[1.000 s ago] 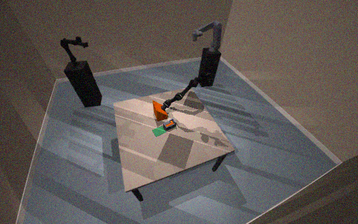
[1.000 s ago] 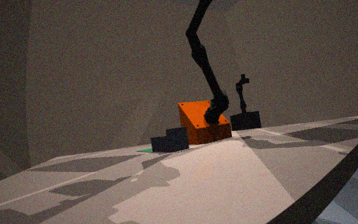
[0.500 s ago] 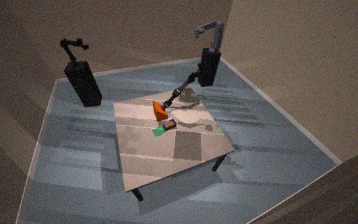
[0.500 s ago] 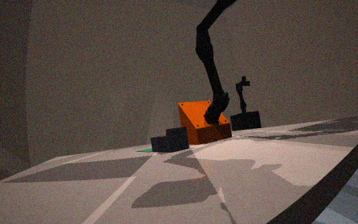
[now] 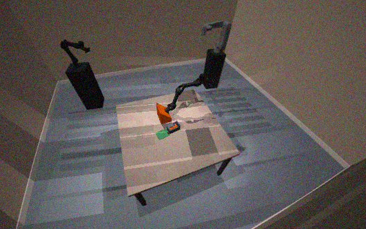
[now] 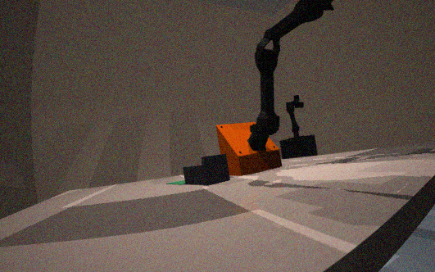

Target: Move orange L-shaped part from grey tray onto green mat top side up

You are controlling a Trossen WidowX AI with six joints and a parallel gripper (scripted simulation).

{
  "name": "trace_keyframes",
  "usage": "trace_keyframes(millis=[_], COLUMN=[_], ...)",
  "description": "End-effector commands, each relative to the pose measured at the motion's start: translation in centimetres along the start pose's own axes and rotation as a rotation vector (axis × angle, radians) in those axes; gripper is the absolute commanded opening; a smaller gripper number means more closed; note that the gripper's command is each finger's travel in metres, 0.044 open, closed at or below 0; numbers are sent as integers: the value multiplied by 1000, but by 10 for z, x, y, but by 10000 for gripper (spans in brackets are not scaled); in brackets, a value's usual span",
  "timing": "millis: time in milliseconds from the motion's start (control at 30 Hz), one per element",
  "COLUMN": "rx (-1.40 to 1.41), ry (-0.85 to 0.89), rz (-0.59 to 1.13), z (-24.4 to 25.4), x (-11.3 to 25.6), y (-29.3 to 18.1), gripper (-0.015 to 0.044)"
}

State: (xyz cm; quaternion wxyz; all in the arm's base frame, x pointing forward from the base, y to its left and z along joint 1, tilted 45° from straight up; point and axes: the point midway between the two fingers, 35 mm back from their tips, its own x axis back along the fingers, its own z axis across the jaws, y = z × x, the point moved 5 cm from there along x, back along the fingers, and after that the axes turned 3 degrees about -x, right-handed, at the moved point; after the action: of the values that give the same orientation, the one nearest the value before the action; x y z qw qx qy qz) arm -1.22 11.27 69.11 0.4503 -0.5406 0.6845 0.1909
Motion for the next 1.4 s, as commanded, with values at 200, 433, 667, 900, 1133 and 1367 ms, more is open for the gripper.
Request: trace_keyframes(millis=[200,433,667,900,1133,1367], rx=[14,-51,-193,-441,-796,-1332], ry=[448,778,1097,1399,1603,1582], rz=[-41,83,251,540,975,1612], z=[148,237,314,368,386,365], x=[-4,33,93,183,292,410], y=[7,-31,-74,-121,-158,-168], gripper=[180,180,180,180,180,180])
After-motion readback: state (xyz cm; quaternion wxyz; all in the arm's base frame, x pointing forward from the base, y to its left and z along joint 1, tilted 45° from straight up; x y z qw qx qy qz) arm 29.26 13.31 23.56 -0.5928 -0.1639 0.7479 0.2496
